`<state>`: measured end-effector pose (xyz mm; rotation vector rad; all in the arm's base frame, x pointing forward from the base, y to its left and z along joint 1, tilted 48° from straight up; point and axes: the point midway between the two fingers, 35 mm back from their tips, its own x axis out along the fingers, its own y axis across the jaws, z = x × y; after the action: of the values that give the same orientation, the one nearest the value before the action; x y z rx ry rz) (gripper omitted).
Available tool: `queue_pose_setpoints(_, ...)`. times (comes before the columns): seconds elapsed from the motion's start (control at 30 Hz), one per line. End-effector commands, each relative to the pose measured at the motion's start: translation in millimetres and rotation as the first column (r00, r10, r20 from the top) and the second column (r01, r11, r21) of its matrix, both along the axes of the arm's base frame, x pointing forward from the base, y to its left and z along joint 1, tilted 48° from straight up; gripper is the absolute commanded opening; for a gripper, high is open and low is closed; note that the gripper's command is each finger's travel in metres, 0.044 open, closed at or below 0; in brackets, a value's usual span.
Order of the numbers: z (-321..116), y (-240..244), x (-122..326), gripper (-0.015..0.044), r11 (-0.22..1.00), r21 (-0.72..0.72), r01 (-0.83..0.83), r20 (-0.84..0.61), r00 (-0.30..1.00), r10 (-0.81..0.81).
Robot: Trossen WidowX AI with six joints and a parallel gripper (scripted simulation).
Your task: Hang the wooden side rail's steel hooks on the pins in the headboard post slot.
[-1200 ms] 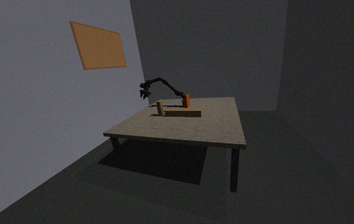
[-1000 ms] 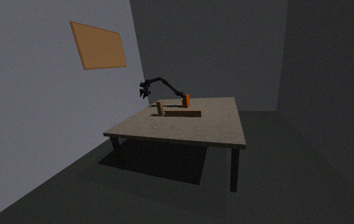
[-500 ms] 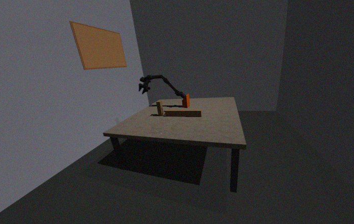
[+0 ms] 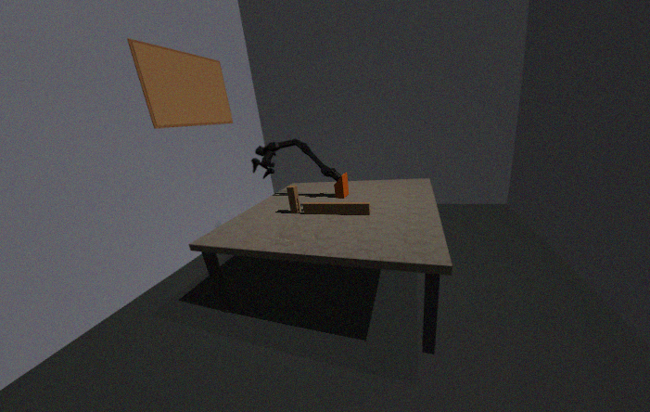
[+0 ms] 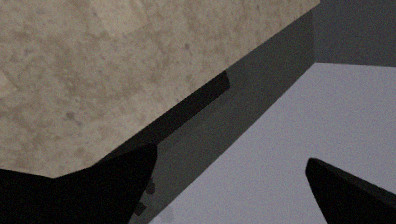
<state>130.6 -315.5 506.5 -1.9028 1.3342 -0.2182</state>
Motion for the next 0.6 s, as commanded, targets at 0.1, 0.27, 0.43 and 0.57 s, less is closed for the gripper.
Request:
queue_pose_setpoints(0.1,-28.2,-11.0,19.7,0.044,0.976,0.201,0.089,0.263,0.954,-0.141)
queue_pose_setpoints(0.27,-52.0,-15.6,37.8,0.044,0.919,0.373,0.124,0.452,0.841,-0.297)
queue_pose_setpoints(0.43,-77.5,-17.0,56.3,0.044,0.837,0.535,0.118,0.582,0.666,-0.466)
queue_pose_setpoints(0.57,-98.7,-15.7,70.7,0.044,0.759,0.646,0.085,0.634,0.493,-0.595)
